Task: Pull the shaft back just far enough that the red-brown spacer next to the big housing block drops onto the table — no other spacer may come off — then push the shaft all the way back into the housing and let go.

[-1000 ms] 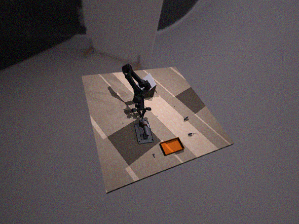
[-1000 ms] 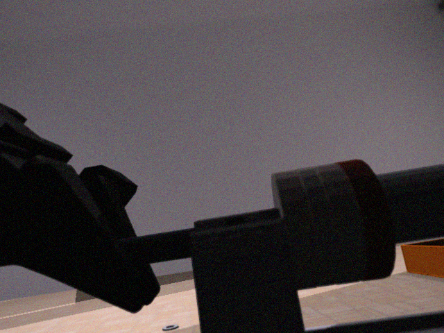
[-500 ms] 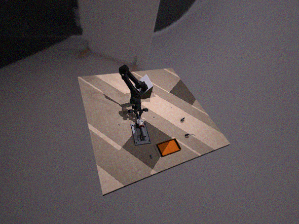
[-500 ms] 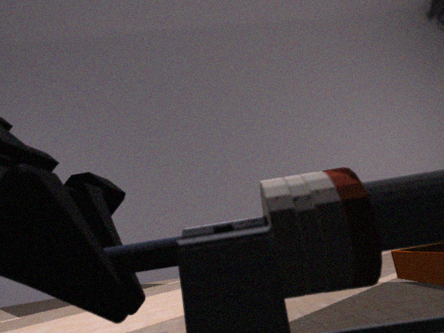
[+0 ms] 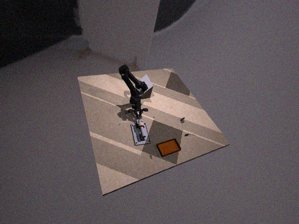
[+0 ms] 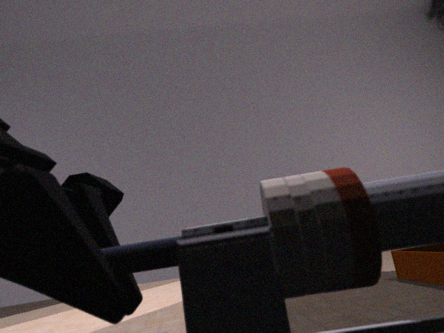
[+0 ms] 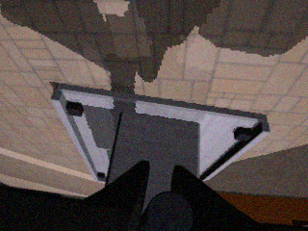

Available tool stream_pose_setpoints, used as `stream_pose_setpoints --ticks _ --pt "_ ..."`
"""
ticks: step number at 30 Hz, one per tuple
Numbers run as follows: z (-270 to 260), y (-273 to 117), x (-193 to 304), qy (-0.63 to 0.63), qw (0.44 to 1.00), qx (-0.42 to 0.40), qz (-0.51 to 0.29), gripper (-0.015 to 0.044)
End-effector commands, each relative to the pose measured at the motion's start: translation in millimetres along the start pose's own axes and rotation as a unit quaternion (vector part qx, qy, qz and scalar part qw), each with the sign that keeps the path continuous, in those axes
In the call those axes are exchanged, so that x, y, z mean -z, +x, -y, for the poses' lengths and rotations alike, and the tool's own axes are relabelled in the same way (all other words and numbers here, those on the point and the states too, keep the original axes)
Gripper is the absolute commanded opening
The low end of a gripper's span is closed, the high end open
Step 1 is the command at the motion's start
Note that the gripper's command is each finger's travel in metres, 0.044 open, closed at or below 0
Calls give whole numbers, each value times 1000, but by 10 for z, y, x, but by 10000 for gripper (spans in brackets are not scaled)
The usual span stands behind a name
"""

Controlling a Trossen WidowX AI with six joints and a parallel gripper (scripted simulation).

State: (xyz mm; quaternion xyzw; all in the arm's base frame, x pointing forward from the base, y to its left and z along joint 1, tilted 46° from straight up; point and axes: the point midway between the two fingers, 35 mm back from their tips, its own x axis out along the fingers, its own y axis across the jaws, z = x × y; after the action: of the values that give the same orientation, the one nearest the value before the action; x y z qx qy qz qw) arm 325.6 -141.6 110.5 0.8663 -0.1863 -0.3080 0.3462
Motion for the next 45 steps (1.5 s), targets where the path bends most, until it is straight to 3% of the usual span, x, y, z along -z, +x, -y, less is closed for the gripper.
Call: stream_pose_setpoints --ticks 1,45 --pt "3 -9 -5 -2 1000 0 -1 0" --pt "3 -39 -36 -2 1000 0 -1 0"
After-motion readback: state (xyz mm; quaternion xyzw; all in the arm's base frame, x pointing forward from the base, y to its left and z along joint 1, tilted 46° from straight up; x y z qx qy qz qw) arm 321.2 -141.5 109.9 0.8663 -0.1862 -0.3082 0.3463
